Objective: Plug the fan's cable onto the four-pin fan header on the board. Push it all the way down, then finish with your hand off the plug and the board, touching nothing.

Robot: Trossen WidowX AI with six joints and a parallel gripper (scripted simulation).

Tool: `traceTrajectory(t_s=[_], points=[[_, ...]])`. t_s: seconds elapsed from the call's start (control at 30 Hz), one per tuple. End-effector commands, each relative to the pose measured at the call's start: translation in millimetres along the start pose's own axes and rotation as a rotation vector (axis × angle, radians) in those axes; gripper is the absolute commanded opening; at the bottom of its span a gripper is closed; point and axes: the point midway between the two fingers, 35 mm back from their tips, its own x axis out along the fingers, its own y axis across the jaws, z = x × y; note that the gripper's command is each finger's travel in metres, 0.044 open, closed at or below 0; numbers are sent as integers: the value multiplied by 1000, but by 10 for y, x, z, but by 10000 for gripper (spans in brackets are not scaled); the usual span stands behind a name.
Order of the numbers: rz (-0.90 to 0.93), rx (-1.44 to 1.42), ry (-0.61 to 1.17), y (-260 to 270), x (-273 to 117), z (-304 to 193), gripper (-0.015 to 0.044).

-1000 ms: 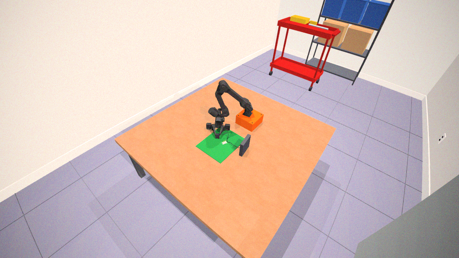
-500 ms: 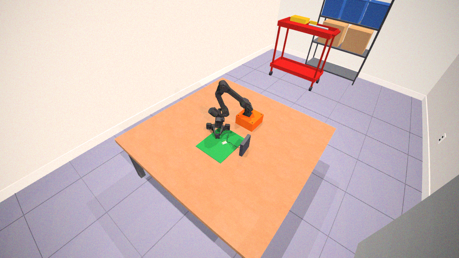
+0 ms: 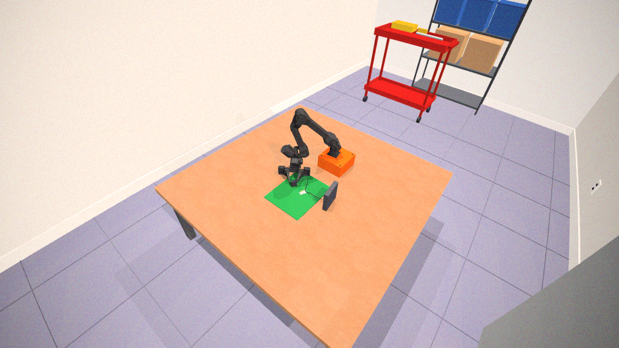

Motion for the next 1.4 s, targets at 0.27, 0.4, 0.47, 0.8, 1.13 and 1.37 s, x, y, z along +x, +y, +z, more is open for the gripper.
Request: traceTrajectory(t_s=[0.27, 0.4, 0.47, 0.8, 1.13, 1.37], points=[[-3, -1, 11, -20, -24, -41, 205], [-8, -2, 26, -48, -65, -102, 205], [-9, -2, 34, -59, -86, -129, 205], [-12, -3, 65, -91, -201, -232, 205], [-9, -3, 86, -92, -325, -276, 205], [-5, -2, 92, -80, -415, -268, 205]])
